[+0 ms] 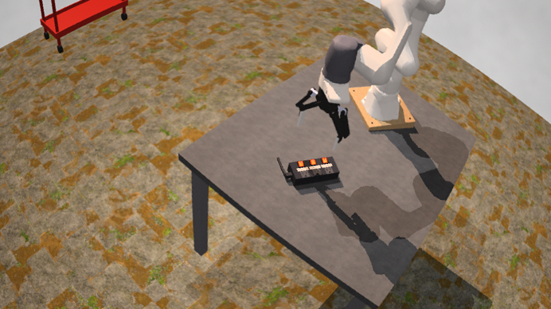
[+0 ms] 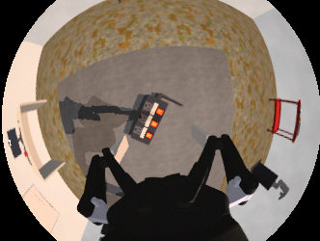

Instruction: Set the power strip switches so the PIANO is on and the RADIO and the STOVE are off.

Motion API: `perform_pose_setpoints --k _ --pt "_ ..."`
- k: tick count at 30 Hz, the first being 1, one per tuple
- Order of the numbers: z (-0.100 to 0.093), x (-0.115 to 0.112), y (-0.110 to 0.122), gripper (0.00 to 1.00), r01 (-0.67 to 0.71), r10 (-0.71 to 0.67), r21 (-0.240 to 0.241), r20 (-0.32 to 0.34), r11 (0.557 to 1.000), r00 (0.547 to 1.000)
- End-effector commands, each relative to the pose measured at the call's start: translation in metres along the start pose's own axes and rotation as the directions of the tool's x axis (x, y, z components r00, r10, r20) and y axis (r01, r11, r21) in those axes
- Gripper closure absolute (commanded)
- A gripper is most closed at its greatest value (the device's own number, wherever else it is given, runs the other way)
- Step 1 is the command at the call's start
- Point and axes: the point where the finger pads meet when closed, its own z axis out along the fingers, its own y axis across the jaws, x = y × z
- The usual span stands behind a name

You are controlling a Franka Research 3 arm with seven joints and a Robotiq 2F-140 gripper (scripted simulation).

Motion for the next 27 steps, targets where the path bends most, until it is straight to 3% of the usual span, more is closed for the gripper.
perform_pose_setpoints --k 1,19,23,27 --pt "-0.0011 0.0004 0.0006 0.00 -0.007 0.007 -0.004 0.000 1.000 1.000" --pt "-0.0007 0.0001 0.0003 0.00 -0.038 0.038 -0.004 0.000 0.999 0.999" --pt "0.0010 -0.0013 -0.0007 0.00 -0.161 0.161 -0.004 0.000 0.987 0.987" --pt "0.0046 -0.0042 -0.0029 0.00 -0.380 0.380 -0.004 -0.001 0.925 0.925"
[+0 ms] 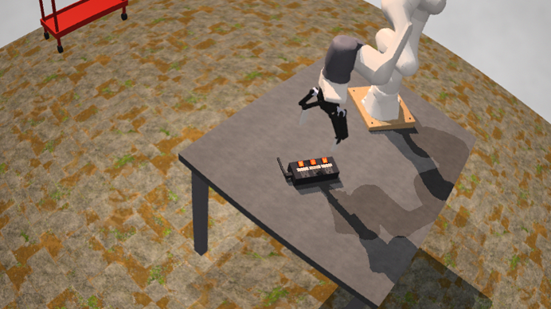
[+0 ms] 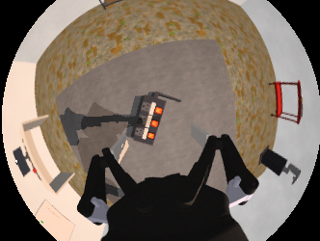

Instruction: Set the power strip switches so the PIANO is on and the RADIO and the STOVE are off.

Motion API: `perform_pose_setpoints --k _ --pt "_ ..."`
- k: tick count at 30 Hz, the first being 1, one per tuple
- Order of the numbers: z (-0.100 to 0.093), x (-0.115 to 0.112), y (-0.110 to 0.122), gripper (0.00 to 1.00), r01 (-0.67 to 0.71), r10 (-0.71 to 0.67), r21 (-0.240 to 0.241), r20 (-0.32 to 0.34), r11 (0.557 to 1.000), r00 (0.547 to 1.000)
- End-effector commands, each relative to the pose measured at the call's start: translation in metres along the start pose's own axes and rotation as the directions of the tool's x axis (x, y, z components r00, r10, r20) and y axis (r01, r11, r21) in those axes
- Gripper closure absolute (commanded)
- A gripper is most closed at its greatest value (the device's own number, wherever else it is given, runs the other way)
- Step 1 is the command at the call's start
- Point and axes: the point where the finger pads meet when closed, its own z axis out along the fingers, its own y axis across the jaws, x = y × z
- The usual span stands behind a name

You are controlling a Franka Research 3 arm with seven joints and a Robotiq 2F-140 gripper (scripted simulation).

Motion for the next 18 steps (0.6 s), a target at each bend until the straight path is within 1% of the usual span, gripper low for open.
perform_pose_setpoints --k 1,6,8,9,13,18 --pt "0.003 -0.002 -0.003 0.00 -0.275 0.275 -0.009 -0.004 0.961 0.961" --pt "0.010 -0.009 -0.006 0.00 -0.413 0.413 0.006 0.001 0.910 0.911" --pt "0.010 -0.009 -0.006 0.00 -0.413 0.413 0.006 0.001 0.910 0.911" --pt "0.012 -0.010 -0.007 0.00 -0.482 0.482 0.010 0.005 0.876 0.876" --pt "0.019 -0.018 -0.010 0.00 -0.581 0.581 0.023 0.012 0.814 0.814" --pt "0.028 -0.027 -0.015 0.00 -0.695 0.694 0.034 0.028 0.718 0.719"
